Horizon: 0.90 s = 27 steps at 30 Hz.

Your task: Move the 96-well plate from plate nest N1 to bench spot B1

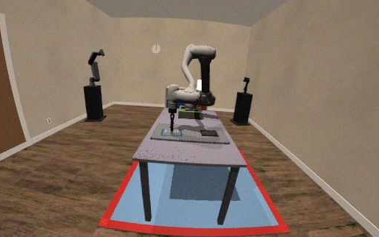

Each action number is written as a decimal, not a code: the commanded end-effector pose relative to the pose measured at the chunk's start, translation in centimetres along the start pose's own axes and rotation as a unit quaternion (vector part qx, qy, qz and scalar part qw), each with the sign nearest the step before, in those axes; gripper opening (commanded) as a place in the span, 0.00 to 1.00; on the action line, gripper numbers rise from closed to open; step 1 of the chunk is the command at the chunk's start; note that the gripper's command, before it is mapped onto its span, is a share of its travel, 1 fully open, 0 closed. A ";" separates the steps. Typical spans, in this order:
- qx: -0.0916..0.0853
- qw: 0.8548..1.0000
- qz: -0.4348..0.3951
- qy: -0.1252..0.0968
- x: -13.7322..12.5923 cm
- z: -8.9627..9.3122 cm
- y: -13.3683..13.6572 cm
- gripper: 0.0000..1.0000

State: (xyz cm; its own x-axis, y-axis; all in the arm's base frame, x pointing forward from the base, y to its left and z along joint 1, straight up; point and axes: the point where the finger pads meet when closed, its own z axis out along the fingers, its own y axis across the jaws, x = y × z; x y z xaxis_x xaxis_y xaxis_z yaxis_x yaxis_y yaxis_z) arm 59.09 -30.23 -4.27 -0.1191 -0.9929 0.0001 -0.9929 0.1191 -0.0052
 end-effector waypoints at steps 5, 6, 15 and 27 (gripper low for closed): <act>0.000 1.000 0.000 0.000 0.0 0.1 0.0 0.00; 0.000 1.000 0.000 0.000 0.0 0.1 0.0 0.00; 0.000 1.000 0.000 0.000 0.0 0.2 0.0 0.00; 0.000 1.000 0.000 0.000 0.0 0.4 0.0 0.00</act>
State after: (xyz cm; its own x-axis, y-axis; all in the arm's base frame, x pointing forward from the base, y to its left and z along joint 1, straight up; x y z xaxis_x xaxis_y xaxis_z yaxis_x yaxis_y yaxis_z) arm 59.09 -30.23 -4.66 -0.1191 -0.9929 0.0000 -0.9929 0.1191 -0.0052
